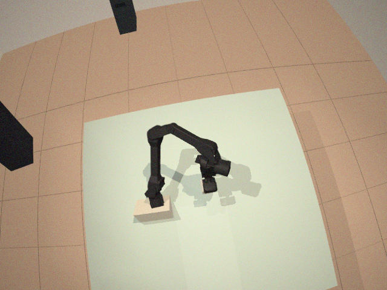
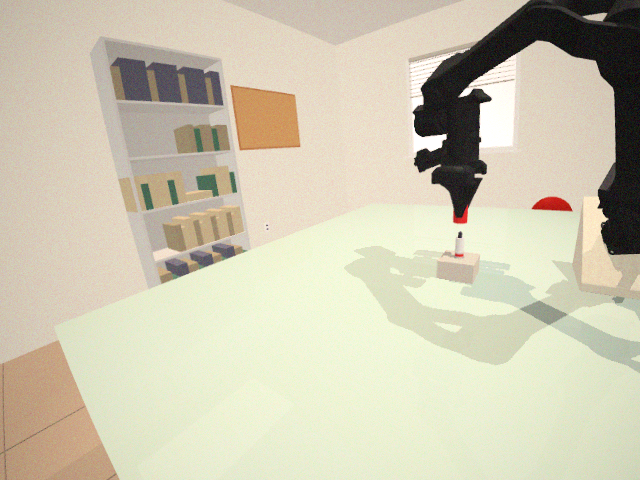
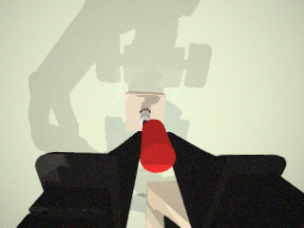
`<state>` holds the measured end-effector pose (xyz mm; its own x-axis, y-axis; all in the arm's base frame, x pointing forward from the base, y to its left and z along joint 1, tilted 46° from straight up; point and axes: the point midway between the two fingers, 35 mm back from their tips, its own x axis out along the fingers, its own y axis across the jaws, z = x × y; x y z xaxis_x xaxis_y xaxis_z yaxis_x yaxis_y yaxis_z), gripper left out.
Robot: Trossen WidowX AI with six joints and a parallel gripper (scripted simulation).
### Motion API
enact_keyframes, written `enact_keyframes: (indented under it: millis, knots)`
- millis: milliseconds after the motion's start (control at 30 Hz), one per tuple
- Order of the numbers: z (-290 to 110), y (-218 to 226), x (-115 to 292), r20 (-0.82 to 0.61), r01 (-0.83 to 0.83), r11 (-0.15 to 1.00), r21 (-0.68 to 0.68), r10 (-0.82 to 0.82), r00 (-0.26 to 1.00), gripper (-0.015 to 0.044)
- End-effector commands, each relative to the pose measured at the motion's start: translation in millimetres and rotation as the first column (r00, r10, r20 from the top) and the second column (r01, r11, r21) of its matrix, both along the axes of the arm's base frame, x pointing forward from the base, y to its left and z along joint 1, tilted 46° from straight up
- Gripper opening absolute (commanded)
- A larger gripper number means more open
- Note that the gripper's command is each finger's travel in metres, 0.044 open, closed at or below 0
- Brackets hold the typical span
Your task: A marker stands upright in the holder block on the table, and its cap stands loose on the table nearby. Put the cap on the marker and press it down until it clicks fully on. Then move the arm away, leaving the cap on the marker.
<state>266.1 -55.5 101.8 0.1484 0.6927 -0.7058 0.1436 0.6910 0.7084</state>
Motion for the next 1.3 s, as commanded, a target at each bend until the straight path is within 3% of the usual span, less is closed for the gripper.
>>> enact_keyframes:
  millis: [0,1267]
  knots:
    - [8,5,-2,-0.004,0.005,1.000,0.005,-0.005,1.000,0.0000]
    - [-28,41,6,-0.003,0.005,1.000,0.005,-0.005,1.000,0.0000]
